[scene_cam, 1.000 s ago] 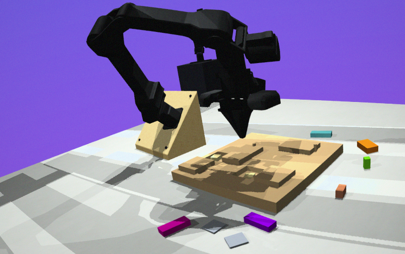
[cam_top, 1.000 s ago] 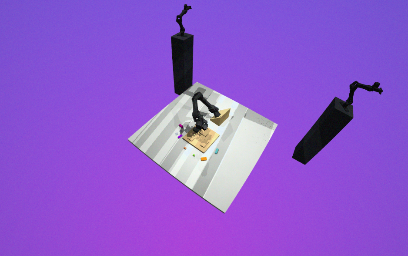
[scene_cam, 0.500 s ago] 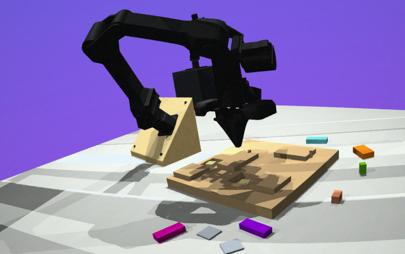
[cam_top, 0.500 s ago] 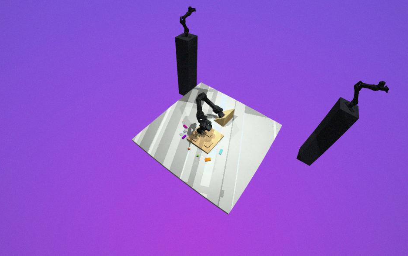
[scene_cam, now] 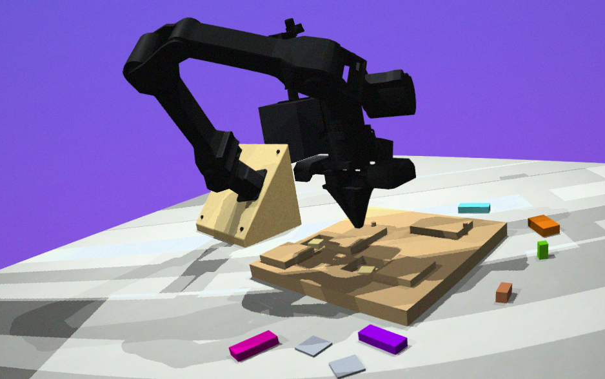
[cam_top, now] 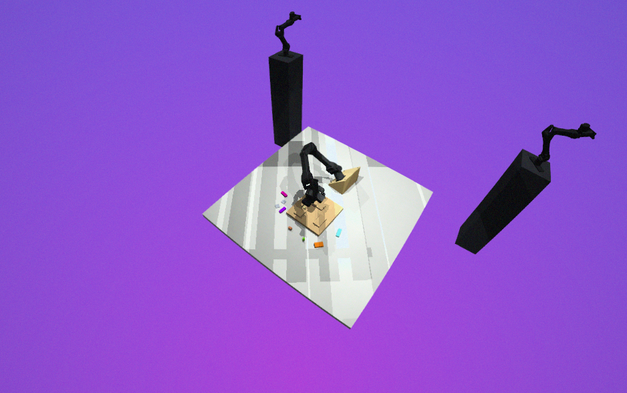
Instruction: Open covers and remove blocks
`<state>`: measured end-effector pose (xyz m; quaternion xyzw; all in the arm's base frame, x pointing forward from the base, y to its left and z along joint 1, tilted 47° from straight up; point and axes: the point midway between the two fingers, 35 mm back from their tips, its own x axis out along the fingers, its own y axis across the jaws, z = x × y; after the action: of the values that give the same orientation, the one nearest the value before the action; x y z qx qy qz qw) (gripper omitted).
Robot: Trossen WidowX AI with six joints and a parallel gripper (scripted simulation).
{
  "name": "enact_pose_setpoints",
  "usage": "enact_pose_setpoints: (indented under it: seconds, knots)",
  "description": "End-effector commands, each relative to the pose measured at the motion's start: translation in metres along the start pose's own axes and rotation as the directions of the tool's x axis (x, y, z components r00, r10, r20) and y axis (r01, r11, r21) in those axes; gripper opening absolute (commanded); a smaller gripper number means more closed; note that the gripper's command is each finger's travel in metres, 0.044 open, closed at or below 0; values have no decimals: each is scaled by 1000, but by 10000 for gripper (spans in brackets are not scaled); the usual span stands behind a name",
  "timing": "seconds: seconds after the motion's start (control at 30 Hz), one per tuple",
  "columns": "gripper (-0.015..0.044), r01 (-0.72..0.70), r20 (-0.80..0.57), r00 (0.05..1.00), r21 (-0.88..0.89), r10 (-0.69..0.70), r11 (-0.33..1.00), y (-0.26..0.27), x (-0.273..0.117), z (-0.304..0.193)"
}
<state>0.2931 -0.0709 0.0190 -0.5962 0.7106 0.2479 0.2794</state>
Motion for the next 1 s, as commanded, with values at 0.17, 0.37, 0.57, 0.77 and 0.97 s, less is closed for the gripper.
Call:
enact_pose_setpoints:
  seconds: [0.17, 0.37, 0.57, 0.77, 0.97]
  knots:
    - [0, 1, -3, 1000, -6, -1, 1000, 0, 9, 0]
    - [0, 1, -4, 1000, -6, -1, 1000, 0, 15, 0]
    - [0, 1, -4, 1000, -6, -1, 1000, 1, 21, 0]
    - [0, 1, -5, 1000, -6, -1, 1000, 1, 27, 0]
    - [0, 1, -6, 1000, -5, -1, 1000, 1, 32, 0]
